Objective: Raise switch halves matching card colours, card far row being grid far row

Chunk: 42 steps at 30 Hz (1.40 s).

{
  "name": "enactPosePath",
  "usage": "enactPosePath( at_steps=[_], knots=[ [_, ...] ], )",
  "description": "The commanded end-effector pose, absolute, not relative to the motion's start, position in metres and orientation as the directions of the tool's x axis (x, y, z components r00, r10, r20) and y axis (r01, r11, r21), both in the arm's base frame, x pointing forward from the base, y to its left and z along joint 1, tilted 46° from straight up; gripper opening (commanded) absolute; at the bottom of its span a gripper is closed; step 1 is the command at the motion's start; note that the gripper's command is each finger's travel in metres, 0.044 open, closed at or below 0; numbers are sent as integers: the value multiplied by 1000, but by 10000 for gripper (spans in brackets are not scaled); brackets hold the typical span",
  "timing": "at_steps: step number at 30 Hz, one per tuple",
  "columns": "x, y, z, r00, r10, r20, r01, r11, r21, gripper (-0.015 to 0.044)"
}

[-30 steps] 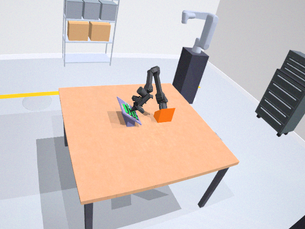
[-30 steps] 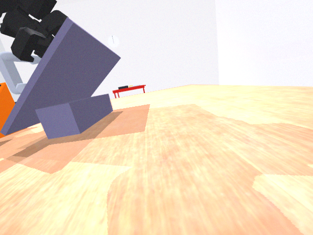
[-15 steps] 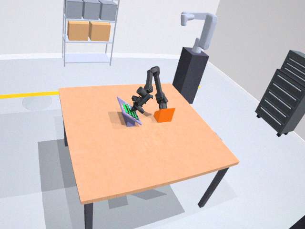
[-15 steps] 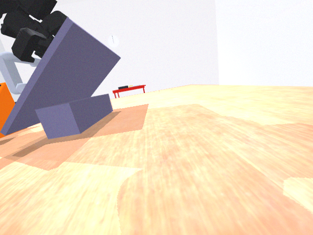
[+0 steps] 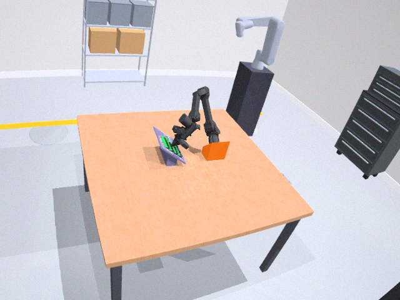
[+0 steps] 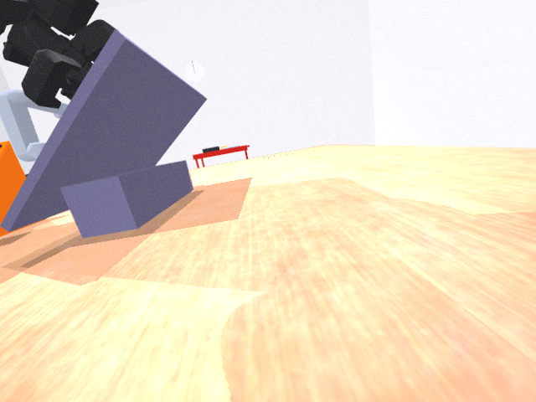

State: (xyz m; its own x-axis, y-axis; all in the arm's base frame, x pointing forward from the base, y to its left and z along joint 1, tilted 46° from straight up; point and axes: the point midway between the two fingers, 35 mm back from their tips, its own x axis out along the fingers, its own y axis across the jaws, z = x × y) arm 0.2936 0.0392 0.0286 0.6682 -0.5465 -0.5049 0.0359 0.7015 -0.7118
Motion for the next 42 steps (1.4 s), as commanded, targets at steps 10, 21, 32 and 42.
enactPosePath(
  at_steps=[10, 21, 32, 42],
  knots=[
    [275, 60, 40, 651, -547, -526, 26, 709, -705, 0],
    [252, 76, 61, 646, -556, -523, 26, 701, -712, 0],
    [261, 55, 67, 651, -551, -522, 24, 703, -711, 0],
    [274, 41, 56, 666, -545, -509, 27, 700, -714, 0]
  ],
)
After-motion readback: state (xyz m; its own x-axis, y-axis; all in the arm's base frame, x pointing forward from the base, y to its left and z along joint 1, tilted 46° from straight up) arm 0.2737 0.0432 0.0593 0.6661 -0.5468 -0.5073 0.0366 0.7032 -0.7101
